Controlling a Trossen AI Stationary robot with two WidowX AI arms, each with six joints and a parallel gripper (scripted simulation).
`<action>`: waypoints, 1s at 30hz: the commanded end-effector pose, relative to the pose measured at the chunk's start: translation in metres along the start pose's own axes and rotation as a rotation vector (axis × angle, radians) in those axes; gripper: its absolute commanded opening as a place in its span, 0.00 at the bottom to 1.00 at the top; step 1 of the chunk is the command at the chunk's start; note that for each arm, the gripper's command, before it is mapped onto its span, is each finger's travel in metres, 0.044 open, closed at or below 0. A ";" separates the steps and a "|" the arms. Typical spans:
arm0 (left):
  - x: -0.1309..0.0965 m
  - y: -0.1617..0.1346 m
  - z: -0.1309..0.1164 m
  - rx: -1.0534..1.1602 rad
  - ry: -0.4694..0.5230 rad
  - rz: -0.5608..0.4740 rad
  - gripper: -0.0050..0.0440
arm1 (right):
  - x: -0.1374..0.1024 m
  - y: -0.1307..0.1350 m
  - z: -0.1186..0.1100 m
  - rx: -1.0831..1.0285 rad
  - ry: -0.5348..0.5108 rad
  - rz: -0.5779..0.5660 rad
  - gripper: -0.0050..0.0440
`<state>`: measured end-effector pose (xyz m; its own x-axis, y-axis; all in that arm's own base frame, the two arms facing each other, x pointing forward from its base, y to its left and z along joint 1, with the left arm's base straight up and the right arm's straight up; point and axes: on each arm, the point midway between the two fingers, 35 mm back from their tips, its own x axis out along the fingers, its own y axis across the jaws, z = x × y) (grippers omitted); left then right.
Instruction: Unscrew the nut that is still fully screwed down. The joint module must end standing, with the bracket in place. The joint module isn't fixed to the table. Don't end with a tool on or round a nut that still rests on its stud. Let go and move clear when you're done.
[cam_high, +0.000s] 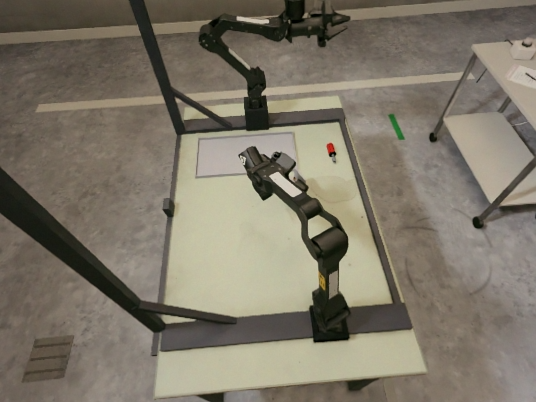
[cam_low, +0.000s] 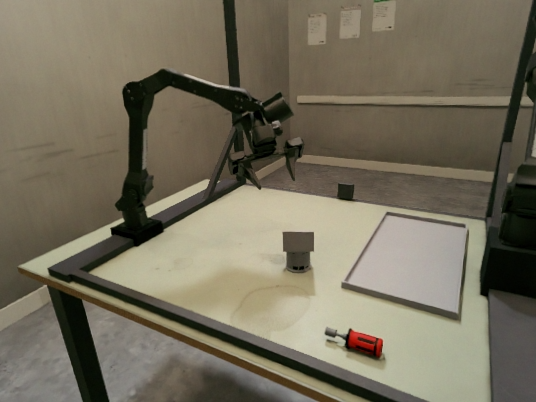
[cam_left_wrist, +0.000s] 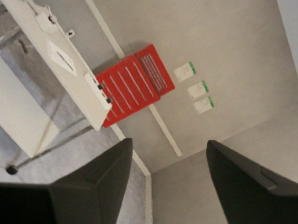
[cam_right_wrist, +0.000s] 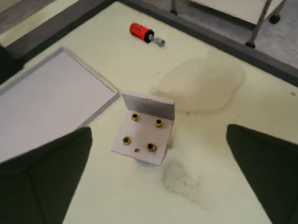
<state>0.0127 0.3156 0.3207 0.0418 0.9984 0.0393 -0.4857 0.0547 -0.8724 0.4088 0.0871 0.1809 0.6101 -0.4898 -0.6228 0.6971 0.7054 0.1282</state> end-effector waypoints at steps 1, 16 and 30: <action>-0.003 -0.018 -0.005 -0.085 0.023 -0.044 0.54 | -0.002 0.007 0.007 0.041 -0.040 -0.036 0.92; -0.006 -0.033 -0.041 -0.382 0.149 -0.073 0.54 | 0.012 0.014 -0.006 0.062 -0.148 -0.190 0.92; -0.015 -0.051 -0.080 -0.706 0.301 -0.066 0.54 | 0.022 0.028 -0.021 0.054 -0.318 -0.284 0.92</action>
<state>0.1031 0.2986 0.3198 0.3295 0.9435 0.0351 0.1501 -0.0157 -0.9885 0.4290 0.1037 0.1432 0.4777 -0.7838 -0.3969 0.8531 0.5217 -0.0034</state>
